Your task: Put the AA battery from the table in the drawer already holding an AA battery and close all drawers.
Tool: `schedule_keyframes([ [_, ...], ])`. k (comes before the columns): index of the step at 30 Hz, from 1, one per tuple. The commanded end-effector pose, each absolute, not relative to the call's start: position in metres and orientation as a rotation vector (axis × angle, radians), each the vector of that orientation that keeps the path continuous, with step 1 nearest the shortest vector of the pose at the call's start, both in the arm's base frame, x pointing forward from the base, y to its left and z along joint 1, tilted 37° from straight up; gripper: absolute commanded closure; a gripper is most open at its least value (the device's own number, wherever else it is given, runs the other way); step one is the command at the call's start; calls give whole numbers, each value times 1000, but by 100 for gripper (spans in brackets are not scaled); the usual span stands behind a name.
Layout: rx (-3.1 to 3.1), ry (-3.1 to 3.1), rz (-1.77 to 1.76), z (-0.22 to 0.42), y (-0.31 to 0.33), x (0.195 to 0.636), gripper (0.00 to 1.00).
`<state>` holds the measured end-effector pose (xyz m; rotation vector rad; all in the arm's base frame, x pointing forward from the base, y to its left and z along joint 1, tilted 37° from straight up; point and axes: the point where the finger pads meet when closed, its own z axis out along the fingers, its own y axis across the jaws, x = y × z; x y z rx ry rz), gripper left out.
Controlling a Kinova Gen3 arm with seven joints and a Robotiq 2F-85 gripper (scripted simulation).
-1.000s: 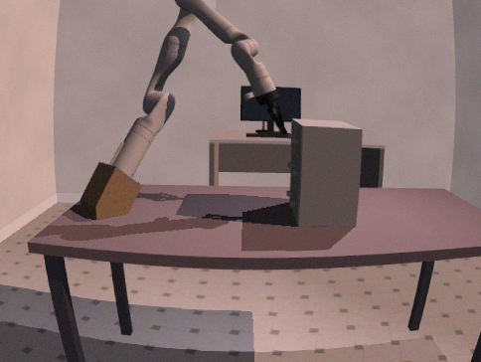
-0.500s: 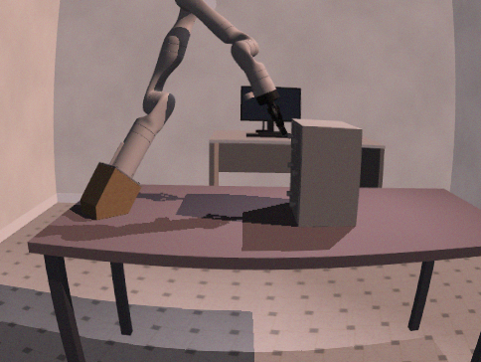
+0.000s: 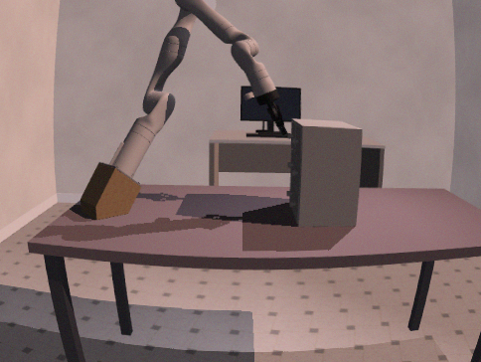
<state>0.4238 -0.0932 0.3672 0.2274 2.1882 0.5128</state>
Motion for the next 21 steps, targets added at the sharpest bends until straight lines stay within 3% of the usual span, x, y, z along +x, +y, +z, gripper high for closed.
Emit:
schedule_keyframes([
  [1, 228, 2187, 512, 368, -94, 424, 100],
  [21, 228, 2187, 512, 362, -91, 411, 100],
])
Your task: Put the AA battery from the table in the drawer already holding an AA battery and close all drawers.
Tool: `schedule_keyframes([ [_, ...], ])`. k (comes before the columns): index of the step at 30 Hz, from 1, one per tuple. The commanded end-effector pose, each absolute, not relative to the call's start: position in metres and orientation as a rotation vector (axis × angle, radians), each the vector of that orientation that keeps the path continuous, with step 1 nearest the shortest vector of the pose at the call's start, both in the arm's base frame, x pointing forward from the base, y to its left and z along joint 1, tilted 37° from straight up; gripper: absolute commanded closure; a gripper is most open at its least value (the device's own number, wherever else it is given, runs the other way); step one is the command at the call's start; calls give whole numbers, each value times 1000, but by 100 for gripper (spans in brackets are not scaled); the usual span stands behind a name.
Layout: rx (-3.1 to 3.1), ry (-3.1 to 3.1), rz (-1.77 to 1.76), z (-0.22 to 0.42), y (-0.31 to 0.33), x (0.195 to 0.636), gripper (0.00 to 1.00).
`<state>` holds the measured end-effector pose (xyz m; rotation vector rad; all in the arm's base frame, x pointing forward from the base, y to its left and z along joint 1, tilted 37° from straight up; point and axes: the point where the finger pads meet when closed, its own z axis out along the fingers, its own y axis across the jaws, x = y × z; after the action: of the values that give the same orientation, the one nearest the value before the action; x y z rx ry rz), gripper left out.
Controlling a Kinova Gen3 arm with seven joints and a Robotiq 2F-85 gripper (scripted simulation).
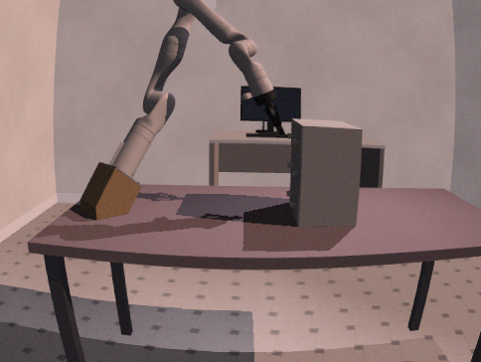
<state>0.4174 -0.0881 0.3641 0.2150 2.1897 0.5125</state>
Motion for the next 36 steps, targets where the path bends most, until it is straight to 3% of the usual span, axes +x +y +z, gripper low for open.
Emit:
schedule_keyframes([
  [1, 228, 2187, 512, 360, -90, 407, 100],
  [17, 228, 2187, 512, 347, -84, 375, 100],
  [27, 228, 2187, 512, 343, -83, 330, 100],
  [36, 227, 2188, 513, 343, -83, 326, 100],
])
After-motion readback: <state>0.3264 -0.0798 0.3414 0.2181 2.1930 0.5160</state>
